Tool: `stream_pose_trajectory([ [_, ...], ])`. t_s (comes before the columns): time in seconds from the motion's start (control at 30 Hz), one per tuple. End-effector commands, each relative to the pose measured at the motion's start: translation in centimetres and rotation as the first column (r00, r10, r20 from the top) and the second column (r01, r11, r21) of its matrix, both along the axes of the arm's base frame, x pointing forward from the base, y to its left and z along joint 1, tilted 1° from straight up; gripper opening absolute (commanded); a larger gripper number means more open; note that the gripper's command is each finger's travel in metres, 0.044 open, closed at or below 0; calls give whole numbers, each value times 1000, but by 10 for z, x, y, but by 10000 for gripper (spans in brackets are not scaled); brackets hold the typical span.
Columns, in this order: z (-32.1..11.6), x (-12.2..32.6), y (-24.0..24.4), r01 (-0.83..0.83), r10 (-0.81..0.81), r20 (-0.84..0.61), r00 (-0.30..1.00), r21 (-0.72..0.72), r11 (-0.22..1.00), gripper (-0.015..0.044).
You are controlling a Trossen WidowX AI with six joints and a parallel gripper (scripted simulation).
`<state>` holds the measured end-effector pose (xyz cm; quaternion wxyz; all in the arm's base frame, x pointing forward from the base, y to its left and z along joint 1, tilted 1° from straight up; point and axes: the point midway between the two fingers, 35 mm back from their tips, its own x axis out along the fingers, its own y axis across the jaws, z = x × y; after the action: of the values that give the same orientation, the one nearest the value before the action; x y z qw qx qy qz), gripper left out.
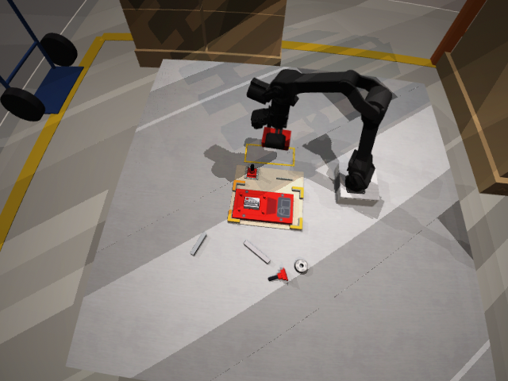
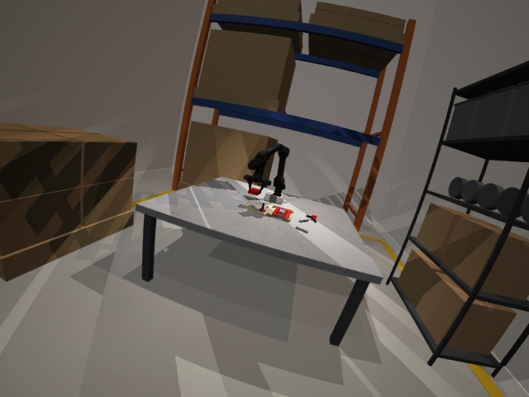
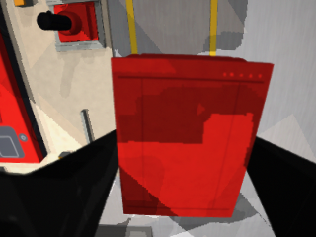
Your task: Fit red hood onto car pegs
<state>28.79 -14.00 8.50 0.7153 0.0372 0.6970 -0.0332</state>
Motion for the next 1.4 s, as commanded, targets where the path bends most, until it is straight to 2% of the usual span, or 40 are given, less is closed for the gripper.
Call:
stream_pose_trajectory([
  [0.0,1,11,13,-11,11,-3,1000,-3,1000,0],
  [0.73,7,54,107,-37,37,10,999,2,999,0],
  [1.37,12,69,200,-58,57,20,998,14,998,0],
])
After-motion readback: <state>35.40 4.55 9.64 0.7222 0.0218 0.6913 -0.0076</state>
